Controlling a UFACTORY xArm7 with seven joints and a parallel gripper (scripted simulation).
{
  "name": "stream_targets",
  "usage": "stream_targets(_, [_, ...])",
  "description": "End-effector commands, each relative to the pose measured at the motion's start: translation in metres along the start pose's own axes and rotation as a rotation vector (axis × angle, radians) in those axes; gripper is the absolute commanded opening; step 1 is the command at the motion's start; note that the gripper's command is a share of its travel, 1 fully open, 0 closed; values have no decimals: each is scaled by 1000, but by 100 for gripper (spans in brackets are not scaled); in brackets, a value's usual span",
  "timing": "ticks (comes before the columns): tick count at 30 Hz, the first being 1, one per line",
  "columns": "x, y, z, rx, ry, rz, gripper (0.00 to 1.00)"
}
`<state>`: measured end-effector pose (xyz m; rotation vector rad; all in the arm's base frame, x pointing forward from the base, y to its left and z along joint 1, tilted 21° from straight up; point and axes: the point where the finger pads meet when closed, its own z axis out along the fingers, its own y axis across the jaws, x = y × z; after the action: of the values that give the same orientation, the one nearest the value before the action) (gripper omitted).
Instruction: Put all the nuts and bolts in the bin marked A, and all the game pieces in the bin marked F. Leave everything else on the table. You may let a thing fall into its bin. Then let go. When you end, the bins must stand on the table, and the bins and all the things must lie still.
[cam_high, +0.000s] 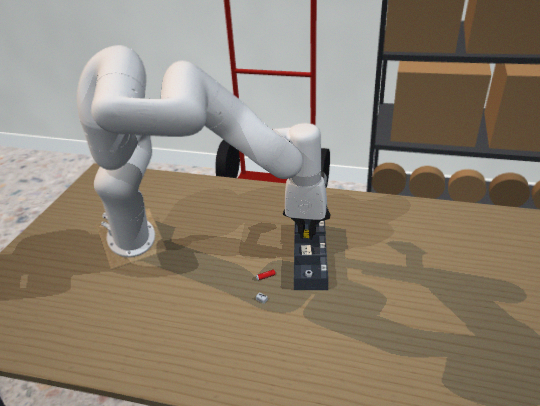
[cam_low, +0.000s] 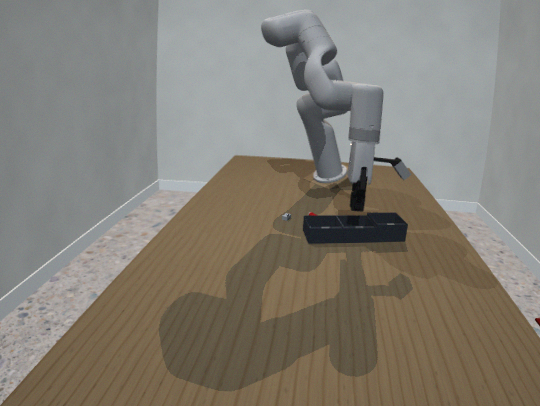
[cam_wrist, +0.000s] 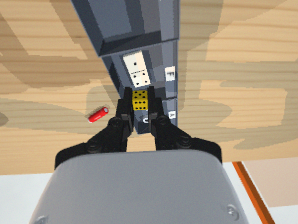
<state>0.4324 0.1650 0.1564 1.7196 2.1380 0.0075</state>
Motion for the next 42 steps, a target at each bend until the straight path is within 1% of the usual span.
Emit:
stream_targets(1, [0,1,-2,12,19,-155,0])
stream_targets(17, [0,2,-2,14,21,-174,0])
stream_targets(20, [0,1,4,14,21,-174,0])
stream_targets(22, [0,1,4,14,21,-174,0])
stream_targets(37, [1,1,34,14,21,-174,0])
stream_targets(39, [1,1,34,14,21,-174,0])
stream_targets(42, [1,1,40,14,21,-174,0])
